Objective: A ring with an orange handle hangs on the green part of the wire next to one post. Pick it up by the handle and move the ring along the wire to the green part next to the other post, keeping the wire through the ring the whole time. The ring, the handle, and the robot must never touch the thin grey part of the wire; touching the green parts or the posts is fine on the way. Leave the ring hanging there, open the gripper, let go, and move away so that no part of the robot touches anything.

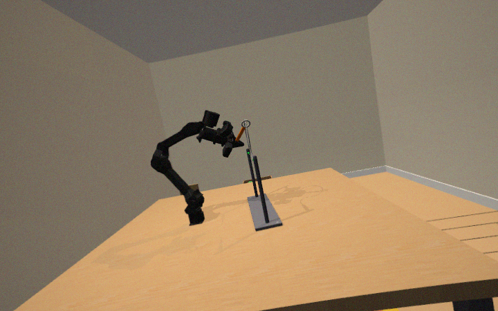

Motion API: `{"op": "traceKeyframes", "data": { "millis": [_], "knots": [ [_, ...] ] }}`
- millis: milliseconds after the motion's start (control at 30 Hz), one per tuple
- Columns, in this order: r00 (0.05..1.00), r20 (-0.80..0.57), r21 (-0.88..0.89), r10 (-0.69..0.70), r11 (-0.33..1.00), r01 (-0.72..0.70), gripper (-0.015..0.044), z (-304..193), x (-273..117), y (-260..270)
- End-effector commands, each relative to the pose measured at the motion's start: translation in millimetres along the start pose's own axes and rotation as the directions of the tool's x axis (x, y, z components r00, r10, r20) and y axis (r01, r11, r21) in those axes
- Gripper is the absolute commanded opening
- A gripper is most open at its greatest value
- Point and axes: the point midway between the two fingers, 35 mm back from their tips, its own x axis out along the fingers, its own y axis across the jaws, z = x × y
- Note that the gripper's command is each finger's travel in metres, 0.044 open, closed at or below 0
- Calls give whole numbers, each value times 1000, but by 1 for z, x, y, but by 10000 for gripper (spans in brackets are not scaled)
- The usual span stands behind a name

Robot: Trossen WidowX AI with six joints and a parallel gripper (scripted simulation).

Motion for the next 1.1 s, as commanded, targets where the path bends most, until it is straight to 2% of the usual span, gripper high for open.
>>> {"op": "traceKeyframes", "data": {
  "millis": [0,1067],
  "knots": [
    [999,13,-57,-30,998,31,-150,2,-1,-1],
    [966,115,-412,-230,874,258,-150,6,-1,-15]
  ]
}}
